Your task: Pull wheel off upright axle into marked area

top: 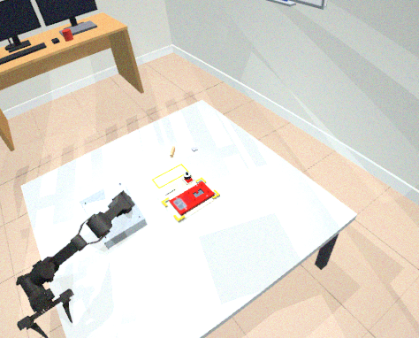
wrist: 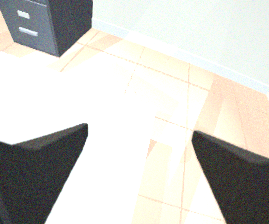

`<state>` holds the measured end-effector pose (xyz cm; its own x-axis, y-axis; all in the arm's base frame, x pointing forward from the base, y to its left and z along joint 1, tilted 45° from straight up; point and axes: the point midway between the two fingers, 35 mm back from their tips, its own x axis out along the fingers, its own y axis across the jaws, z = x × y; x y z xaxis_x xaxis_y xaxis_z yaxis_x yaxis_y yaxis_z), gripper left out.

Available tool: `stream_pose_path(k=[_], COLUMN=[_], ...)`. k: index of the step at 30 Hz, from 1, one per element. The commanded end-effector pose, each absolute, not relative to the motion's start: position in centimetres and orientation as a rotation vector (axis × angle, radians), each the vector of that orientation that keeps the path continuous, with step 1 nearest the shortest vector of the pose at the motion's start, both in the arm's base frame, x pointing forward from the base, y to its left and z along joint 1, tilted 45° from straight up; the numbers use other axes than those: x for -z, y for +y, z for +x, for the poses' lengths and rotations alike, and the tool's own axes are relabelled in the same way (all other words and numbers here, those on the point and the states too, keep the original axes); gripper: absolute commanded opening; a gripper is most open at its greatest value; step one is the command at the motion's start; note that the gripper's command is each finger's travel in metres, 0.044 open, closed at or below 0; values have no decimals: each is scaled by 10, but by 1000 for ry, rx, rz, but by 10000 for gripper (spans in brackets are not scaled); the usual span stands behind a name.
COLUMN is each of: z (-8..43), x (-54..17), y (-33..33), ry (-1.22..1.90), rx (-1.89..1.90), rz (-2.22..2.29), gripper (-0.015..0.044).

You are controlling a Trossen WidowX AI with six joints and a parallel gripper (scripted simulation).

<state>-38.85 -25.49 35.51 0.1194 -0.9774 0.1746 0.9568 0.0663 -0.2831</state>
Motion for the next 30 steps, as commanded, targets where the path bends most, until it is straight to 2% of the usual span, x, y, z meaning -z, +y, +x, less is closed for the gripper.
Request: stream_pose_path(k=[1,4,16,30], z=[-388,-382,-315,-209], x=[-355,-359,-391,-415], y=[-256,-266,-353,-433], ry=[66,38,-203,-417], rx=[1459,1447,1337,1210], rz=[-365,-355,-229,-6], gripper=[374,300,300,300])
